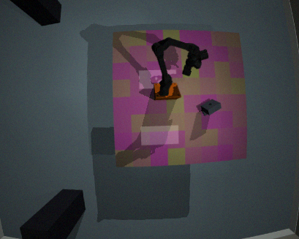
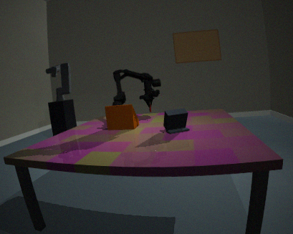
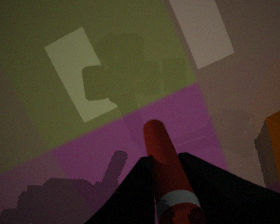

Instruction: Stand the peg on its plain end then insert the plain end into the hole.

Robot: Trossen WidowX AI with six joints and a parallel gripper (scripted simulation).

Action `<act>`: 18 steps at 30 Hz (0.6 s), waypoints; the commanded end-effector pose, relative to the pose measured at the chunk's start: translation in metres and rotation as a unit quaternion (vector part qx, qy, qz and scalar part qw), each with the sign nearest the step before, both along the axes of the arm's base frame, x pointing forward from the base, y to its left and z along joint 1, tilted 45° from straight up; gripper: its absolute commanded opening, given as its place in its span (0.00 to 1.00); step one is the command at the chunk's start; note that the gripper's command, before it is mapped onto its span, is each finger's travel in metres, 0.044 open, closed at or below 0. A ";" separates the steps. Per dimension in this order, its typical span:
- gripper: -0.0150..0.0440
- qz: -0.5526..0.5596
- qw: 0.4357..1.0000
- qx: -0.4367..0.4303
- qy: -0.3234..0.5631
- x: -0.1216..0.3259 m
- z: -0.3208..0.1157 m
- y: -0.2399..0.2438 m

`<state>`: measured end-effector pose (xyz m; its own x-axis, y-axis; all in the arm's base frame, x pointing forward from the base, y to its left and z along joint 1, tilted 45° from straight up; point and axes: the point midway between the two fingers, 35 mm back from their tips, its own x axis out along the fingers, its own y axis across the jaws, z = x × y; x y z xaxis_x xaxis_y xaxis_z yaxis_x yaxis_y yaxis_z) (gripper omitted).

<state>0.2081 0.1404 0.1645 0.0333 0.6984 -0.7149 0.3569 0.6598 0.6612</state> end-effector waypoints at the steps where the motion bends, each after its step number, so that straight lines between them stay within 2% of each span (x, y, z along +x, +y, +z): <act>1: 0.25 0.001 1.000 -0.014 -0.006 0.005 -0.005 -0.003; 18: 0.25 -0.002 0.994 -0.094 -0.047 0.031 -0.034 -0.019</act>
<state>0.2352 0.1238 0.1373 0.1071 0.5730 -0.8125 0.3062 0.7585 0.5753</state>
